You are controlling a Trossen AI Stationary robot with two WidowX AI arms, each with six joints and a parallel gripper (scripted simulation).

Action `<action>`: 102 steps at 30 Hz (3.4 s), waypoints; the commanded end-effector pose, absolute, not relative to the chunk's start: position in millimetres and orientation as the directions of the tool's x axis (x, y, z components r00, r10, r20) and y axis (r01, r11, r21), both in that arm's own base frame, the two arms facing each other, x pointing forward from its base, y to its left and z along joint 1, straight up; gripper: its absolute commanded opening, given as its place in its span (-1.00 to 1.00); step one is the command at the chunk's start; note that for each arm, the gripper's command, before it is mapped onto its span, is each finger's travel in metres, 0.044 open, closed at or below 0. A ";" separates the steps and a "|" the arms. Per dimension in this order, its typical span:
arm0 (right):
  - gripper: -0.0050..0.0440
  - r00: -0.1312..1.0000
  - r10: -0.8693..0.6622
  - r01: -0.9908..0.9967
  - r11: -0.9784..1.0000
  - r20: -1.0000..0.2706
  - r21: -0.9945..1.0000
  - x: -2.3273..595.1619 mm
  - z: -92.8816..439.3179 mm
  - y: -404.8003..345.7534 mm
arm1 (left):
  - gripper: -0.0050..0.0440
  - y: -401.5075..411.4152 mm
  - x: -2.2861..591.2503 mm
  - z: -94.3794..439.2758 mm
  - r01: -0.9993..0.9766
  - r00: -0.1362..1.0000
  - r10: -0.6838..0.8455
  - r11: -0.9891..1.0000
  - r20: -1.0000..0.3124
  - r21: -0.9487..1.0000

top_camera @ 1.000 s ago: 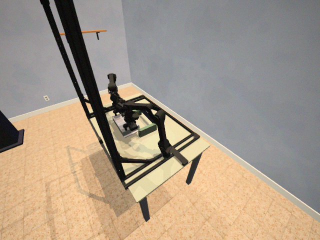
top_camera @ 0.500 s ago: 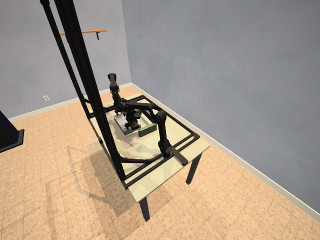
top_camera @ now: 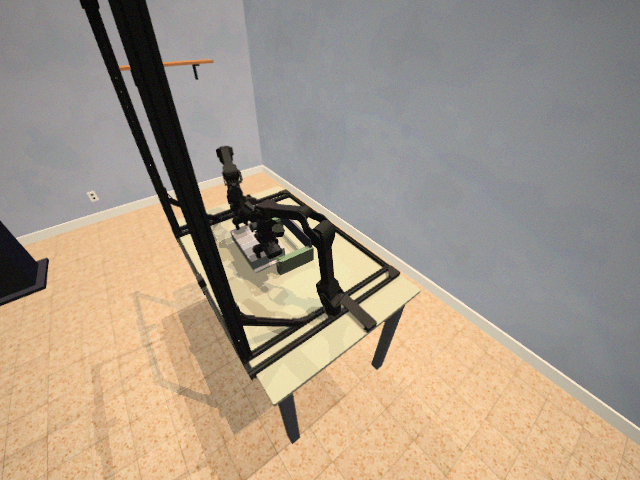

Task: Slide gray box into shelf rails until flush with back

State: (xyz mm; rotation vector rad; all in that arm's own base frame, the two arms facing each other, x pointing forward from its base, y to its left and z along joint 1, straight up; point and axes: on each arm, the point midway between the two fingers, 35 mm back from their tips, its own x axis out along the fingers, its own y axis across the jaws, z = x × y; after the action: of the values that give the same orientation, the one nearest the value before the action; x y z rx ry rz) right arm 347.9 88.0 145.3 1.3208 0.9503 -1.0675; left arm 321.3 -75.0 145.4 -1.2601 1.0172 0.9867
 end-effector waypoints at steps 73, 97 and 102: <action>-0.80 0.294 -0.049 0.954 -0.041 -0.955 0.296 344.4 155.6 12.6 | -0.80 0.4 326.2 155.5 -0.953 0.297 0.018 0.061 -0.955 -0.296; -0.80 0.294 -0.049 0.954 -0.041 -0.955 0.296 343.0 155.6 -12.2 | -0.80 25.2 327.5 155.5 -0.953 0.297 0.018 0.061 -0.955 -0.296; -0.80 0.294 -0.049 0.954 -0.041 -0.955 0.296 342.7 155.6 -17.7 | -0.80 30.7 327.8 155.5 -0.953 0.297 0.018 0.061 -0.955 -0.296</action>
State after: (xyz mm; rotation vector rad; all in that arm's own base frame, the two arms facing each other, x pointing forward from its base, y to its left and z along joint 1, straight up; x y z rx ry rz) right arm 343.8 -13.0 147.0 1.3345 0.9539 -1.0600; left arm 325.3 25.7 147.2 -1.2772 1.0179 0.9768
